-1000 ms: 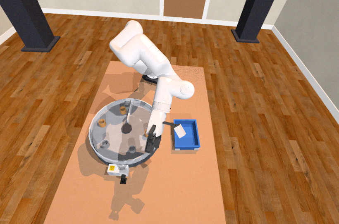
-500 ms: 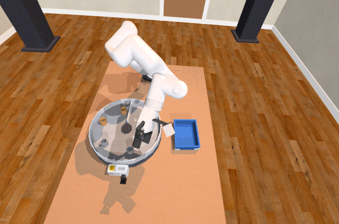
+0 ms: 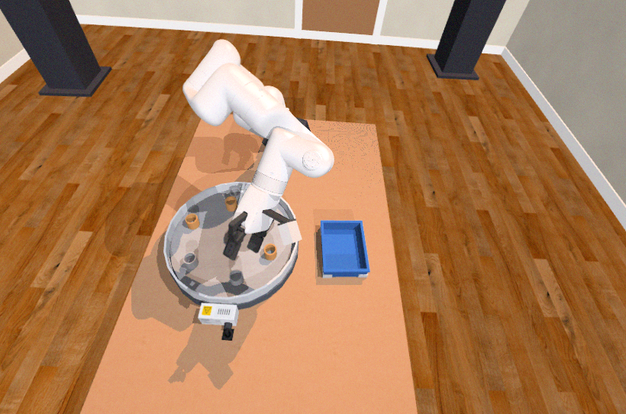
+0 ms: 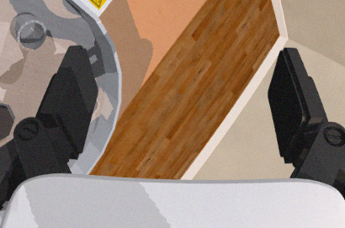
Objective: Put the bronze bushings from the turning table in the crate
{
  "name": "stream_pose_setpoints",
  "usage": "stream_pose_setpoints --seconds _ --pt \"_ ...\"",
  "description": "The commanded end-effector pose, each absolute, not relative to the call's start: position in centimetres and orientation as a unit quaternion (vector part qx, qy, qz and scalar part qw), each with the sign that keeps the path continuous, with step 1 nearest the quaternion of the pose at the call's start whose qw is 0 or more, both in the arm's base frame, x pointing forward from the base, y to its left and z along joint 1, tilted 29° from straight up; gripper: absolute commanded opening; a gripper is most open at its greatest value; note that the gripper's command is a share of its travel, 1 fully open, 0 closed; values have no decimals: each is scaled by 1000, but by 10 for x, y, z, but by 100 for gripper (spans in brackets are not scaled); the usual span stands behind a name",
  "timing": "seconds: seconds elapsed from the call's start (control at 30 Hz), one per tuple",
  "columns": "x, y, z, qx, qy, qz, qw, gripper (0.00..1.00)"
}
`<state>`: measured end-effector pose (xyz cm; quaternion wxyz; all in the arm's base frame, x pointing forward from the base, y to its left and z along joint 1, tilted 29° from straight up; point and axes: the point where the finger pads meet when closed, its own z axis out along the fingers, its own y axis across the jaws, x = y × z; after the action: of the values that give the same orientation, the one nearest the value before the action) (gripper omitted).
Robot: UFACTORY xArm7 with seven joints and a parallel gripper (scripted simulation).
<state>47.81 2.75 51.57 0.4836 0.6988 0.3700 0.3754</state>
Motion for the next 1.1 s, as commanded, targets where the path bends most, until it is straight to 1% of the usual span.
stream_pose_setpoints --seconds 0.0,0.07,0.4,0.43,0.6,0.93,0.97,1.07 --pt "454 -10 510 737 326 365 467 100" --pt "445 -22 506 750 310 360 460 100" --pt "445 -22 506 750 310 360 460 100" --pt "424 -49 495 781 272 351 439 100" --pt "402 -73 482 810 235 342 415 100" --pt "402 -73 482 810 235 342 415 100" --pt "382 -92 468 835 201 333 388 100" --pt "367 -104 456 852 177 327 367 100"
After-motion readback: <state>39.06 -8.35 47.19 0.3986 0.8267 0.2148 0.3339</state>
